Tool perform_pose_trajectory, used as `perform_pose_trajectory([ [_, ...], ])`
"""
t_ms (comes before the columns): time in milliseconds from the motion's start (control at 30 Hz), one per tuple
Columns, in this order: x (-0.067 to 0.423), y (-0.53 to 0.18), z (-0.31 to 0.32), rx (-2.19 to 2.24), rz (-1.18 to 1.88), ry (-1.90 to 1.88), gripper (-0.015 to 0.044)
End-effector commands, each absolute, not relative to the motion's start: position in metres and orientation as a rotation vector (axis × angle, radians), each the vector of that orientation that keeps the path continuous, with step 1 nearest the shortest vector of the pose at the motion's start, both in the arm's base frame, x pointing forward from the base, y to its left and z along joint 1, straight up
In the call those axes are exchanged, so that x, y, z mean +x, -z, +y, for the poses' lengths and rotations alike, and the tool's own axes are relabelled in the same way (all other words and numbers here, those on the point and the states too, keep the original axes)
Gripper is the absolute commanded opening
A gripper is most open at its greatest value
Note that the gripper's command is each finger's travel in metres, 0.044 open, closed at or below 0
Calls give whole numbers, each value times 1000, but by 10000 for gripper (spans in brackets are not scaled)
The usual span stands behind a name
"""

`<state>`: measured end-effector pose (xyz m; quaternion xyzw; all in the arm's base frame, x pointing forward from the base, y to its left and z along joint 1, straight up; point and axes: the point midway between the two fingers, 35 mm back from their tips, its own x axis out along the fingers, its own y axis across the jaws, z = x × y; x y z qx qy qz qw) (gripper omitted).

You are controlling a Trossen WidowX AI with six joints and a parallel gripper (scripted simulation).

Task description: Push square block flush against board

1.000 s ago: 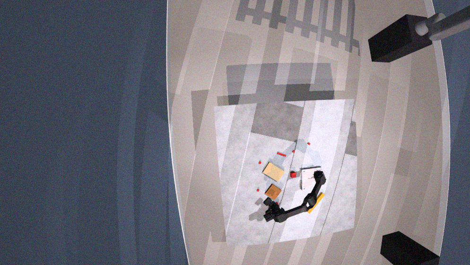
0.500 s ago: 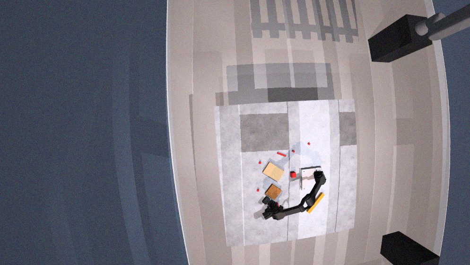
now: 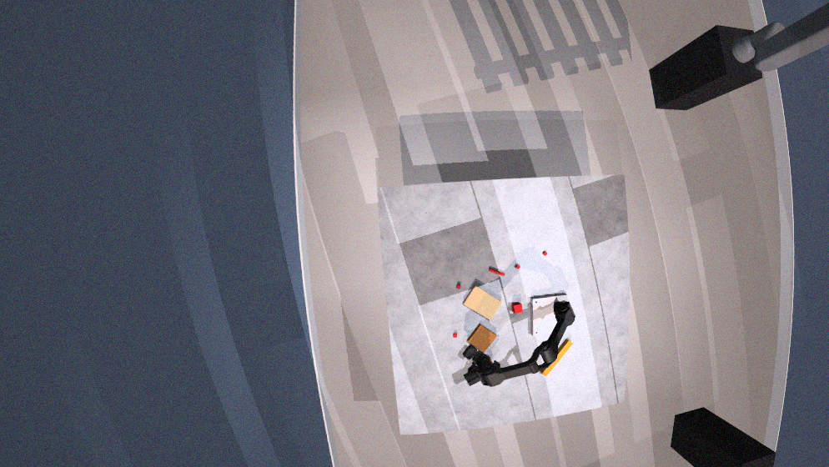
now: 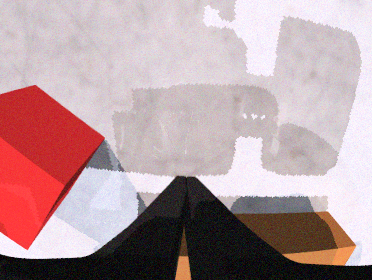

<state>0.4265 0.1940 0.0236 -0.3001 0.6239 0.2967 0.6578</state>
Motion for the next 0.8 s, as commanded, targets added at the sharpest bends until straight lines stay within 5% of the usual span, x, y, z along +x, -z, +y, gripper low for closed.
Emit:
perform_pose_trajectory([
  [0, 423, -20, 191, -680, 1422, -679, 0],
  [767, 411, -20, 174, -680, 1423, -678, 0],
])
